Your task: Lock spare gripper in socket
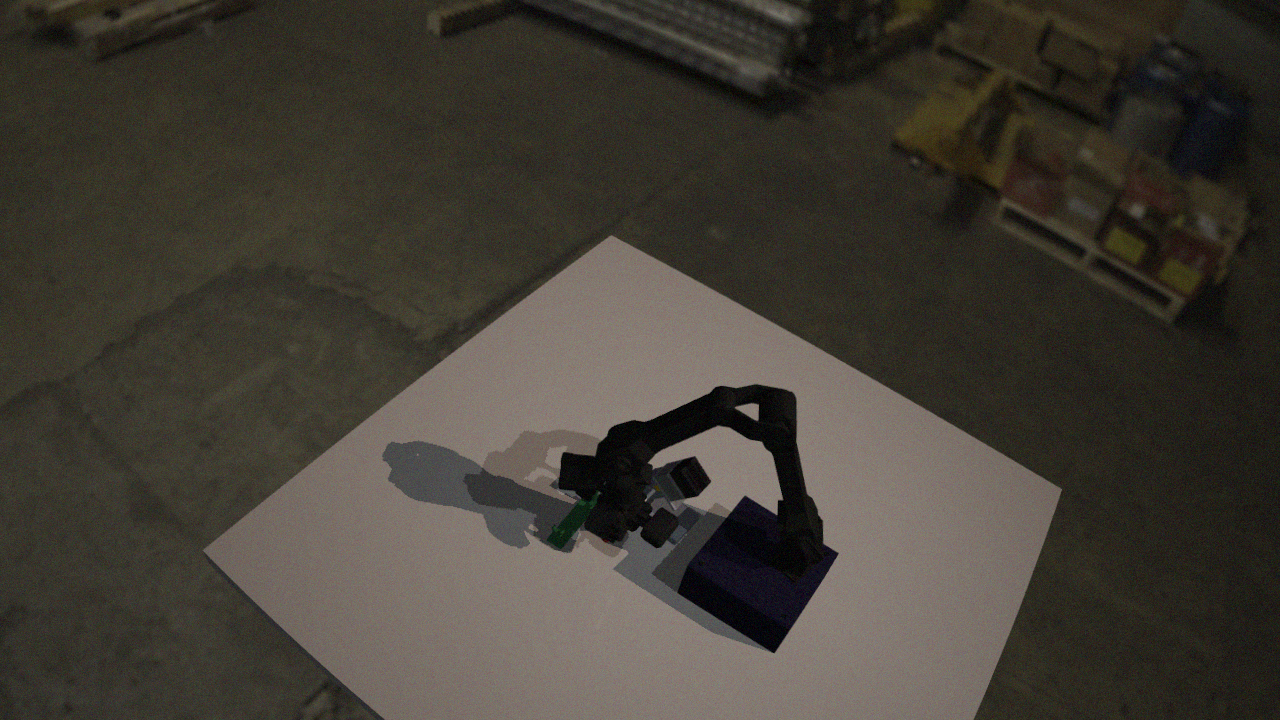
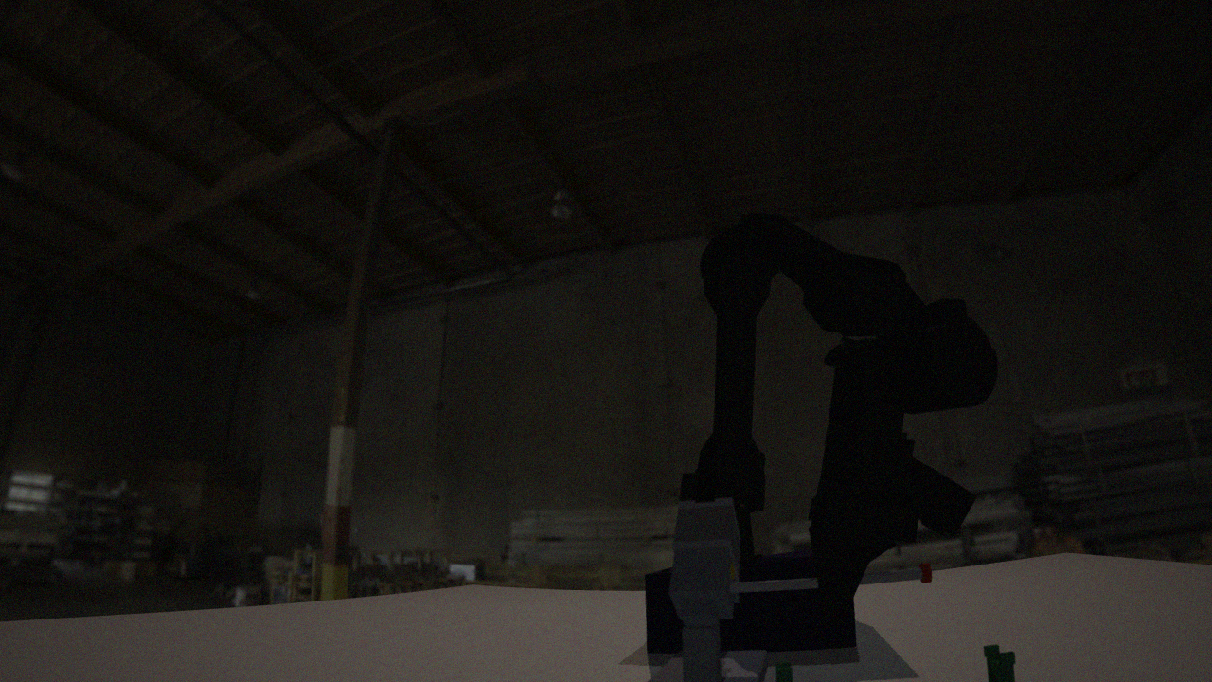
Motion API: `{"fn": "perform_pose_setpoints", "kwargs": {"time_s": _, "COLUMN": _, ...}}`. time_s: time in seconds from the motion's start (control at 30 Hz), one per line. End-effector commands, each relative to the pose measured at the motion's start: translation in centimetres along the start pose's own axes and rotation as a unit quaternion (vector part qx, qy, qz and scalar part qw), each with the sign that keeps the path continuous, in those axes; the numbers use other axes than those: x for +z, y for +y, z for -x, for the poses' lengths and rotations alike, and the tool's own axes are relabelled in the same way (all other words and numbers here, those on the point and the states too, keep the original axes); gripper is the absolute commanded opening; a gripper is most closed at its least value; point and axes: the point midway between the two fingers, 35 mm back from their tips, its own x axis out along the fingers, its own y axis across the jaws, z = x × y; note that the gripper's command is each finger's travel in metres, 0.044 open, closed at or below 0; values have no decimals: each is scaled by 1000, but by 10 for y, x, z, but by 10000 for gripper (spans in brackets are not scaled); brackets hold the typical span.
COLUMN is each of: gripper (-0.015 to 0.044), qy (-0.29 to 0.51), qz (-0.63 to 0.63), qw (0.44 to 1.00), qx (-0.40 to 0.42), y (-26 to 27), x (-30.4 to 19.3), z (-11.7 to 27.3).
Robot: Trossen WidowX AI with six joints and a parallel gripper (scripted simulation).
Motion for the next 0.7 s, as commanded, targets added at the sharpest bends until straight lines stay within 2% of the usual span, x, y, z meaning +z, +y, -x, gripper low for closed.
{"fn": "perform_pose_setpoints", "kwargs": {"time_s": 0.0, "gripper": 0, "qy": -3, "qz": 0, "qw": 1000, "qx": -1, "y": -2, "x": -4, "z": 2}}
{"fn": "perform_pose_setpoints", "kwargs": {"time_s": 0.67, "gripper": 0, "qy": -4, "qz": 2, "qw": 1000, "qx": 6, "y": -1, "x": -17, "z": -2}}
